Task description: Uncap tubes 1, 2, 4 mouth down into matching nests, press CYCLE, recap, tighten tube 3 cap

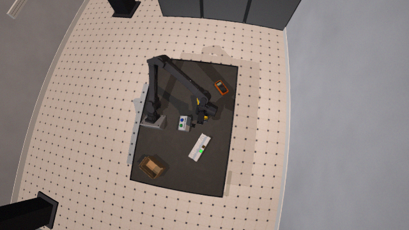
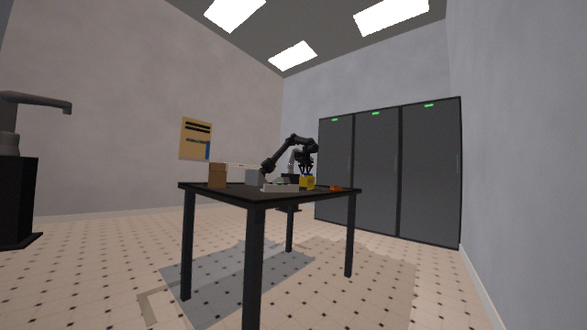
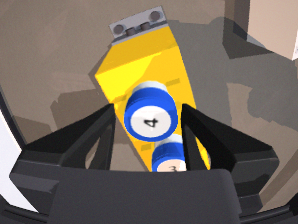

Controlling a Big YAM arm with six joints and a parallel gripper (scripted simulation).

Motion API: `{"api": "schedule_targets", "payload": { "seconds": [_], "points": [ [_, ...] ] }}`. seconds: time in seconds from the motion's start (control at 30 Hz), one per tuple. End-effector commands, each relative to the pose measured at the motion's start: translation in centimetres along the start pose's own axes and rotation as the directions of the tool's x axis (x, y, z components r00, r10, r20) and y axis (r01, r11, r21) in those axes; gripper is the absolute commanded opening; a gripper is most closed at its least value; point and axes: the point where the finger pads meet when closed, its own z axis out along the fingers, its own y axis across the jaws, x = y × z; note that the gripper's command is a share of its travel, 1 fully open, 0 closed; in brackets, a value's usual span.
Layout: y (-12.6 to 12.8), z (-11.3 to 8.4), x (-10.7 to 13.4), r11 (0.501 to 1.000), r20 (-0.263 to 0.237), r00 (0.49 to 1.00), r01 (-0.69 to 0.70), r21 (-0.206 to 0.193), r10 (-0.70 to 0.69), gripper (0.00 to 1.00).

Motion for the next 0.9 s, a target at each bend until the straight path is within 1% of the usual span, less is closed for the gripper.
{"api": "schedule_targets", "payload": {
  "seconds": [0.0, 0.03, 0.1, 0.13, 0.17, 0.2, 0.23, 0.27, 0.3, 0.33, 0.37, 0.4, 0.43, 0.47, 0.5, 0.53, 0.57, 0.6, 0.67, 0.7, 0.73, 0.77, 0.8, 0.83, 0.87],
  "points": [
    [0.10, 0.36, 0.95, 0.967, -0.007, 0.967, 0.255, 0.016, -0.255, 0.49],
    [0.10, 0.36, 0.95, 0.949, -0.007, 0.949, 0.314, 0.014, -0.314, 0.49],
    [0.10, 0.36, 0.95, 0.949, -0.007, 0.949, 0.314, 0.014, -0.314, 0.49],
    [0.10, 0.36, 0.95, 0.911, -0.009, 0.912, 0.411, 0.015, -0.411, 0.49],
    [0.11, 0.35, 0.95, 0.911, -0.009, 0.911, 0.412, 0.015, -0.412, 0.49],
    [0.10, 0.36, 0.95, 0.877, -0.010, 0.877, 0.480, 0.014, -0.480, 0.49],
    [0.11, 0.35, 0.95, 0.873, -0.011, 0.873, 0.487, 0.014, -0.487, 0.49],
    [0.10, 0.36, 0.95, 0.837, -0.011, 0.837, 0.547, 0.012, -0.547, 0.49],
    [0.11, 0.35, 0.95, 0.830, -0.012, 0.830, 0.558, 0.013, -0.558, 0.49],
    [0.10, 0.36, 0.95, 0.791, -0.012, 0.791, 0.612, 0.011, -0.612, 0.49],
    [0.11, 0.35, 0.95, 0.780, -0.013, 0.781, 0.625, 0.012, -0.625, 0.49],
    [0.10, 0.36, 0.95, 0.740, -0.012, 0.740, 0.673, 0.010, -0.673, 0.49],
    [0.11, 0.35, 0.95, 0.726, -0.014, 0.726, 0.688, 0.011, -0.688, 0.49],
    [0.10, 0.36, 0.95, 0.683, -0.013, 0.683, 0.730, 0.009, -0.730, 0.49],
    [0.11, 0.35, 0.95, 0.666, -0.015, 0.666, 0.746, 0.010, -0.746, 0.49],
    [0.10, 0.35, 0.95, 0.622, -0.014, 0.622, 0.783, 0.008, -0.783, 0.49],
    [0.11, 0.35, 0.96, 0.602, -0.015, 0.602, 0.799, 0.009, -0.799, 0.49],
    [0.10, 0.35, 0.96, 0.557, -0.014, 0.557, 0.831, 0.006, -0.831, 0.49],
    [0.10, 0.35, 0.96, 0.557, -0.014, 0.557, 0.831, 0.006, -0.831, 0.49],
    [0.11, 0.35, 0.96, 0.467, -0.016, 0.467, 0.884, 0.006, -0.884, 0.49],
    [0.12, 0.35, 0.96, 0.461, -0.016, 0.461, 0.888, 0.006, -0.887, 0.49],
    [0.11, 0.35, 0.96, 0.398, -0.016, 0.398, 0.917, 0.004, -0.917, 0.49],
    [0.12, 0.35, 0.96, 0.385, -0.017, 0.385, 0.923, 0.004, -0.923, 0.49],
    [0.11, 0.35, 0.96, 0.324, -0.016, 0.324, 0.946, 0.003, -0.946, 0.49],
    [0.12, 0.35, 0.96, 0.307, -0.017, 0.307, 0.952, 0.003, -0.952, 0.49]
  ]
}}
